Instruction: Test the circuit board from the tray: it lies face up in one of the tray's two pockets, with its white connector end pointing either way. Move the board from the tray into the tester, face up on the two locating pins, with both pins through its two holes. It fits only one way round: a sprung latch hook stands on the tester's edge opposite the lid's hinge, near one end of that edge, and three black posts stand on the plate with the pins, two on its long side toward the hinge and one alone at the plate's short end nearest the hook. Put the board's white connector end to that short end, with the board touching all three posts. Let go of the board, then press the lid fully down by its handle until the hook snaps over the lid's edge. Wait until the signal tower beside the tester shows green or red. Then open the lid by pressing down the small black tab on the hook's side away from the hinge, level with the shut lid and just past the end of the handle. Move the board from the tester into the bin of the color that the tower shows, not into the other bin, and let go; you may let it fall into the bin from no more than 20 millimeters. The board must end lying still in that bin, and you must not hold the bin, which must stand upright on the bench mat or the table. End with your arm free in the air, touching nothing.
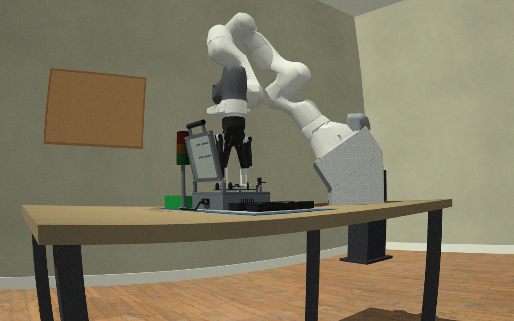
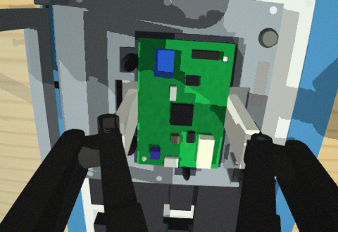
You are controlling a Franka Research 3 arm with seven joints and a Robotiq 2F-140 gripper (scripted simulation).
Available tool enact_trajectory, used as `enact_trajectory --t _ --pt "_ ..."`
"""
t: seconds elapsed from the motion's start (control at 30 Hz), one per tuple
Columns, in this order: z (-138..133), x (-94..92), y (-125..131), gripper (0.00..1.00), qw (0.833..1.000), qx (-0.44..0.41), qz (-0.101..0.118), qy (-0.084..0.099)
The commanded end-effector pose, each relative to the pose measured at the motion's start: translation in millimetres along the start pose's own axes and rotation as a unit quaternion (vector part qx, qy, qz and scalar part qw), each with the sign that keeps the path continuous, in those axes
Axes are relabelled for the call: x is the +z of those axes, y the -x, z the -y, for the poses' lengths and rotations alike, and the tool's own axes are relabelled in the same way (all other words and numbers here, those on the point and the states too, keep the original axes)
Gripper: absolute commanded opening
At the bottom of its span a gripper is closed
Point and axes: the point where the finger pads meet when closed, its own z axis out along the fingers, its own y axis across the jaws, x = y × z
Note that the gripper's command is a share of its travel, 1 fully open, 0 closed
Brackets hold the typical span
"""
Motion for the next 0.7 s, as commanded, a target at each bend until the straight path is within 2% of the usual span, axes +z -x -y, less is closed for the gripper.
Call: enact_trajectory --t 0.0,0.6,0.63,0.67 --pt "1.9 -0.1 0.2 0.46 1.000 0.003 0.002 -0.002" --pt "1.9 2.9 0.2 0.46 1.000 0.003 0.002 -0.002" --pt "1.9 2.9 0.2 0.58 1.000 0.003 0.002 -0.002" --pt "1.9 2.9 0.2 0.58 1.000 0.003 0.002 -0.002"
